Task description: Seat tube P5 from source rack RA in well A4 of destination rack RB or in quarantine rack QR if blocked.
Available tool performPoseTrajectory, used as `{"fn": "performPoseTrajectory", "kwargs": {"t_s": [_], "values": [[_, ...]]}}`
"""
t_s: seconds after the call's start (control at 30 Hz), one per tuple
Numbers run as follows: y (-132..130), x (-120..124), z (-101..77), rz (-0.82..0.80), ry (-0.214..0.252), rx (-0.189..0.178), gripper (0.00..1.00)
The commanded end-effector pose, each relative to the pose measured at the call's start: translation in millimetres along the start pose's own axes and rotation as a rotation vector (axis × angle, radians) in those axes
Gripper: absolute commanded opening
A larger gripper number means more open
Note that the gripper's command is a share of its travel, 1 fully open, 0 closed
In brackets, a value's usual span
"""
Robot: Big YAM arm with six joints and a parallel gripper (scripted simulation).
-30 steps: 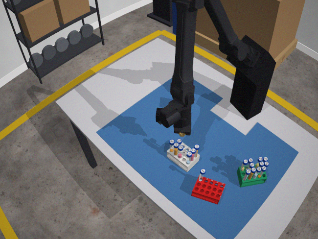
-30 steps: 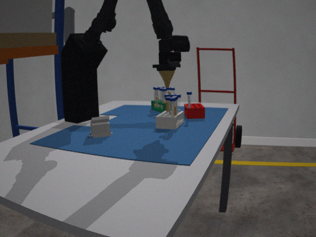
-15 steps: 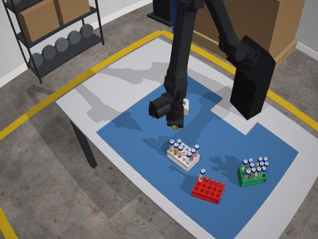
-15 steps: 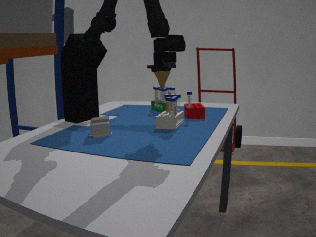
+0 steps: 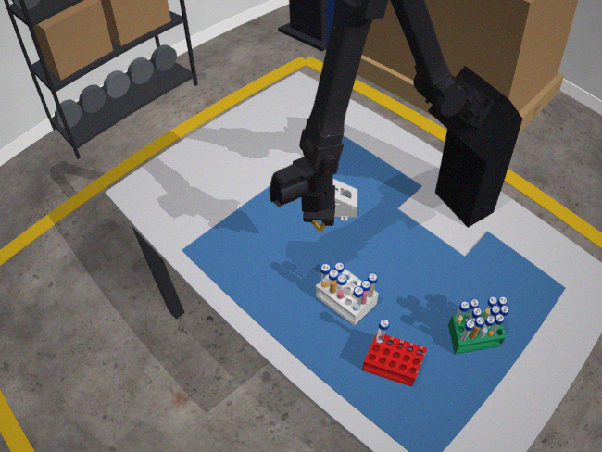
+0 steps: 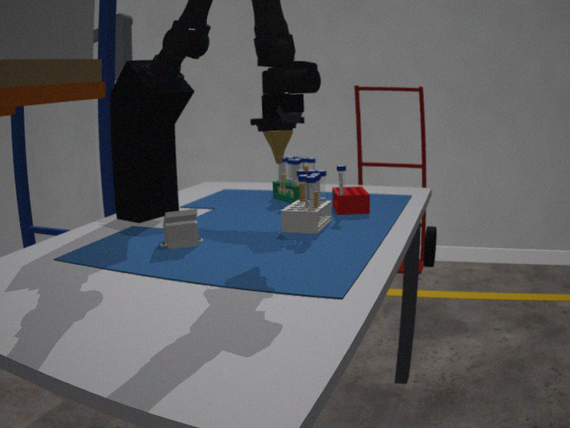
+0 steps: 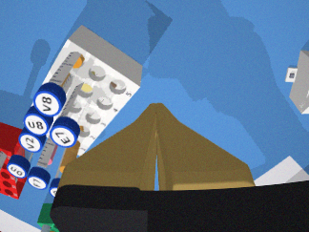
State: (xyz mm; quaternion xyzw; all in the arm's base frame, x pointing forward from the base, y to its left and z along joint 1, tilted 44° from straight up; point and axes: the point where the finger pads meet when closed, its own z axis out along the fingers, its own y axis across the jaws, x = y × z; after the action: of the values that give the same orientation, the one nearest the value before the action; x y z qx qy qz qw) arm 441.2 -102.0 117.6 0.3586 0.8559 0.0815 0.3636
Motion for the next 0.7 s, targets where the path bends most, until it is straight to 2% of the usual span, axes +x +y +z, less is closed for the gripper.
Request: {"fn": "performPoseTrajectory", "kwargs": {"t_s": [0.0,0.23,0.27,0.33,0.6,0.67], "values": [[-3,-18,-2.8,-0.027,-0.02,-0.002,0.0],[3,-9,-1.7,-0.043,-0.007,-0.012,0.0],[-10,-14,-0.7,-0.026,-0.013,0.003,0.0],[-20,-15,1.3,-0.026,-0.01,0.005,0.0],[-48,-31,0.7,-0.026,-0.015,0.003,0.0],[-48,-31,0.7,-0.026,-0.015,0.003,0.0]]}}
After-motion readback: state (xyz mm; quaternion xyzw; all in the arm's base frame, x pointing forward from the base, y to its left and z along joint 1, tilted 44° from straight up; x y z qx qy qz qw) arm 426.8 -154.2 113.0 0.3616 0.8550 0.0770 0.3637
